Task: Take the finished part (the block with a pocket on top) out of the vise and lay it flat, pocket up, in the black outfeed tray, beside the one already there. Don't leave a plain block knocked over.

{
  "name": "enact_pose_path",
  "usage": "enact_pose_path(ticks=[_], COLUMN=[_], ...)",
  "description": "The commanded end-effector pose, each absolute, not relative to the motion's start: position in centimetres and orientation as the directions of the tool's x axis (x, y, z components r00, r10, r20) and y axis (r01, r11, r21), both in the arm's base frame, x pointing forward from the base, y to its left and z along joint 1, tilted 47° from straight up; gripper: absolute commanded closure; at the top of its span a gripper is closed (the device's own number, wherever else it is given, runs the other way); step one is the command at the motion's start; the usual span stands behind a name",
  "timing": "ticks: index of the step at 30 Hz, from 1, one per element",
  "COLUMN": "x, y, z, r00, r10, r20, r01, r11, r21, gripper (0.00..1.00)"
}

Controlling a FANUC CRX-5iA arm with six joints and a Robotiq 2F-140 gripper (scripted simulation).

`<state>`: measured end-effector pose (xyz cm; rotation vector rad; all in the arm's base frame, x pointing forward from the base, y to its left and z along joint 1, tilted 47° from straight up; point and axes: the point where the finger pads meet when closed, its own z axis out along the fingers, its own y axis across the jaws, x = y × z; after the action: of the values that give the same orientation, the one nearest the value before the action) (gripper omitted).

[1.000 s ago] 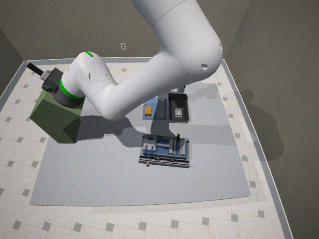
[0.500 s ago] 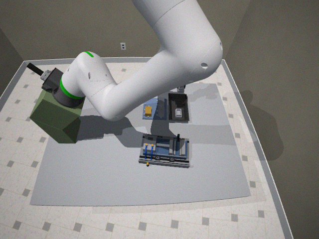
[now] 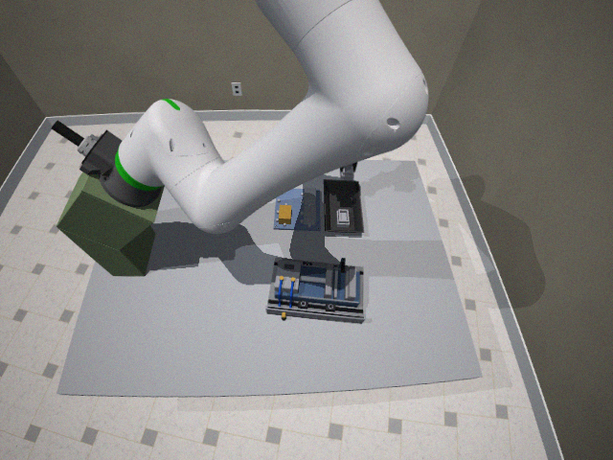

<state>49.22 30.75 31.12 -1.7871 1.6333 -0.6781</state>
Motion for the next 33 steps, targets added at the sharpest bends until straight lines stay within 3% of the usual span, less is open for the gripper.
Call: enact_pose_path(ticks=[1, 33], x=[49.3, 50.7], y=[30.8, 30.9], z=[31.1, 30.0], r00=[0.105, 0.105], r10=[-0.994, -0.994], r20=[-0.035, -0.035], r01=[-0.676, -0.676], r11=[-0.045, -0.045], r21=[-0.735, -0.735], gripper=[0.9, 0.9])
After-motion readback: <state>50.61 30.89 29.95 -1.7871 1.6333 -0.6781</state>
